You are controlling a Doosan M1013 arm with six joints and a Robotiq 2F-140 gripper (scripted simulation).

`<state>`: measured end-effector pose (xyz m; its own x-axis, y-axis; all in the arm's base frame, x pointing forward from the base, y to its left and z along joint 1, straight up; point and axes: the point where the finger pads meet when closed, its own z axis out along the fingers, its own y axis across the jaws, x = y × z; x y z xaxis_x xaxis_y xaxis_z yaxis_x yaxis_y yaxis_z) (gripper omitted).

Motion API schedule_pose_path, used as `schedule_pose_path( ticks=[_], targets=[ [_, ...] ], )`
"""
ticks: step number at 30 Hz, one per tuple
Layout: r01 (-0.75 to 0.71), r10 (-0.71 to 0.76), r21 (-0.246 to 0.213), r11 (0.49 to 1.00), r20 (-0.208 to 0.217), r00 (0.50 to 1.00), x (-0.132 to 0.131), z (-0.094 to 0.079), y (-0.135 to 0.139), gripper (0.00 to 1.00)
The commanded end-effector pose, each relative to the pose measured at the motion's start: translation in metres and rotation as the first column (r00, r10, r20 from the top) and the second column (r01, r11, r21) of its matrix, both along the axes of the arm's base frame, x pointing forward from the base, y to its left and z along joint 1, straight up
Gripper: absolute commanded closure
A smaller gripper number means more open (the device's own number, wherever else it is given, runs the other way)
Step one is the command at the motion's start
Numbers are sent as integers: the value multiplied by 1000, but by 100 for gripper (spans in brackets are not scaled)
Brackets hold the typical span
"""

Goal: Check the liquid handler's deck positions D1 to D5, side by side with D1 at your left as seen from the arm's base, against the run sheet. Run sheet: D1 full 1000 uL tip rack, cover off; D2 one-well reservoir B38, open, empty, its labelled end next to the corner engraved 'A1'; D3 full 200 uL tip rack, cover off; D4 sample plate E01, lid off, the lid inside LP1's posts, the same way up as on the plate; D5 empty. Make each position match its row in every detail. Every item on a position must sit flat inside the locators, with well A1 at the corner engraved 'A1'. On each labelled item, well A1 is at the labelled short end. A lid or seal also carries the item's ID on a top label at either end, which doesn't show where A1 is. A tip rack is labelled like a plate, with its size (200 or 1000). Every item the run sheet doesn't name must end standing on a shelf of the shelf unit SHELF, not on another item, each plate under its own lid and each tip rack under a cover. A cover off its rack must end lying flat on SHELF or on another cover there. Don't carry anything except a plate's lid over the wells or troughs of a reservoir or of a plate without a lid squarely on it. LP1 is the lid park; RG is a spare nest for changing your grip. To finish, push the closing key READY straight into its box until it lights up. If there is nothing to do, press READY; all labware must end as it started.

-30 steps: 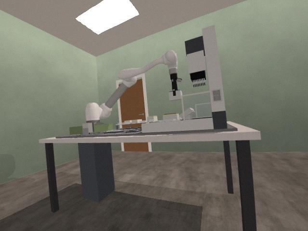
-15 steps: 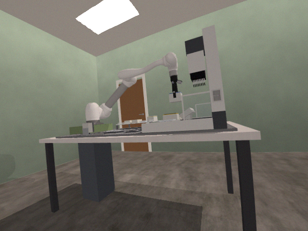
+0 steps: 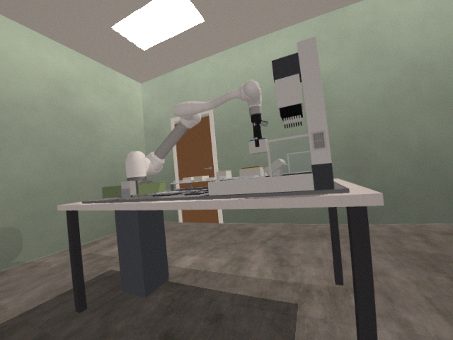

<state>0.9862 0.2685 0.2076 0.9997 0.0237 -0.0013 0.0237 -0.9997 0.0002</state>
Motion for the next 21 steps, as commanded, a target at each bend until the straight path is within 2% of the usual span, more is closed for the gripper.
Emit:
schedule_pose_path(
  ticks=[1,21],
  targets=[
    [0,0,0,1000,2,1000,0,-2,0,90],
    [0,0,0,1000,2,1000,0,-32,0,90]
  ],
)
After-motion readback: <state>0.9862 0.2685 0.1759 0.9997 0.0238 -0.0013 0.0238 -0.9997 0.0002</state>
